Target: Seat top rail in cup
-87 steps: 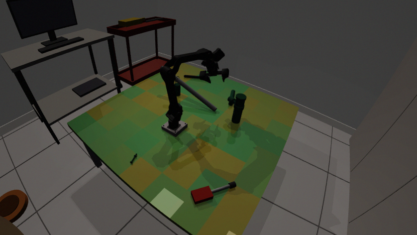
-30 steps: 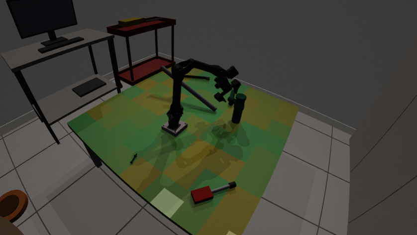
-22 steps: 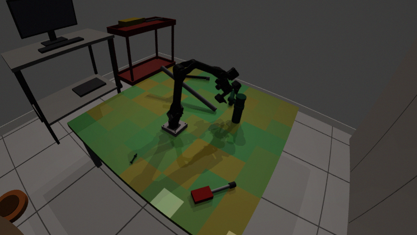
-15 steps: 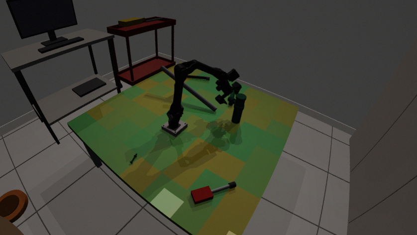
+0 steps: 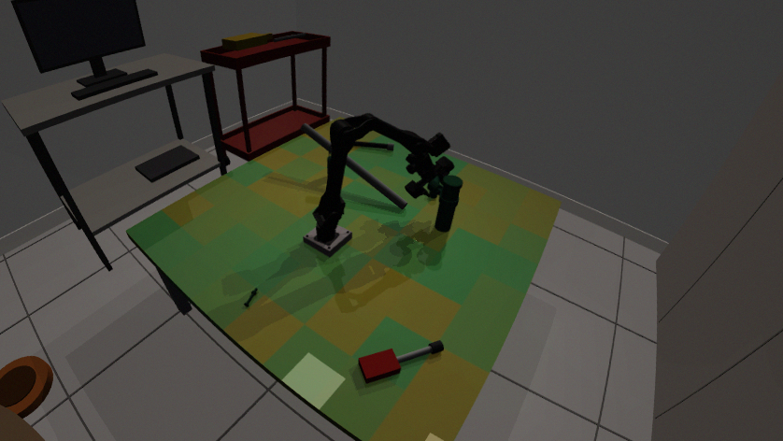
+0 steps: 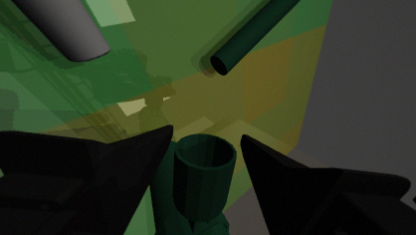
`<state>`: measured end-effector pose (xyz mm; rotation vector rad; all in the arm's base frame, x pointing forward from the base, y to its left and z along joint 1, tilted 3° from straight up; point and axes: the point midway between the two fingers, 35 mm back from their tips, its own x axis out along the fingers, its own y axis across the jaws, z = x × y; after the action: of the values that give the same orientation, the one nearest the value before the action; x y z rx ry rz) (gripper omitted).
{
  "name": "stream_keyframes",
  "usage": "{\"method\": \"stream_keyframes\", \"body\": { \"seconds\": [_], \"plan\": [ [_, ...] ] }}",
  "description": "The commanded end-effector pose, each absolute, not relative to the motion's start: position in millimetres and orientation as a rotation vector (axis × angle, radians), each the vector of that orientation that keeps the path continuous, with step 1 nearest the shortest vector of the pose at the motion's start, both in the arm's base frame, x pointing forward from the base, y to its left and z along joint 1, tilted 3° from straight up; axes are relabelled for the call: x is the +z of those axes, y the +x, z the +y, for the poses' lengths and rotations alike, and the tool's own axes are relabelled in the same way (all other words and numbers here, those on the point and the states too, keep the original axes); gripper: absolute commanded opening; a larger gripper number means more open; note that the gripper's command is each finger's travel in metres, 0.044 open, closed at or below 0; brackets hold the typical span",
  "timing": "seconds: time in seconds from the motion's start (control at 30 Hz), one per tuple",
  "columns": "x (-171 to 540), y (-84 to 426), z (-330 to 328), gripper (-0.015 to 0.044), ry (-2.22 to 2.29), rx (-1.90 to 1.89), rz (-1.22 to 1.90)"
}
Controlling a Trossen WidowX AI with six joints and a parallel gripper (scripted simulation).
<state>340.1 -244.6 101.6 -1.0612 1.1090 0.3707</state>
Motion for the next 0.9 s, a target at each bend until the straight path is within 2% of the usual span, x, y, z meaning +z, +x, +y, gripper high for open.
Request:
{"method": "stream_keyframes", "body": {
  "seconds": [0.0, 0.13, 0.27, 0.4, 0.87],
  "plan": [
    [101, 340, -245, 0.0230, -1.059, 0.366, 1.115],
    [101, 340, -245, 0.0125, -1.059, 0.366, 1.115],
    [101, 340, -245, 0.0098, -1.059, 0.366, 1.115],
    [101, 337, -244, 0.0000, -1.080, 0.392, 1.098],
    [100, 328, -239, 0.0000, -1.147, 0.476, 1.040]
  ]
}}
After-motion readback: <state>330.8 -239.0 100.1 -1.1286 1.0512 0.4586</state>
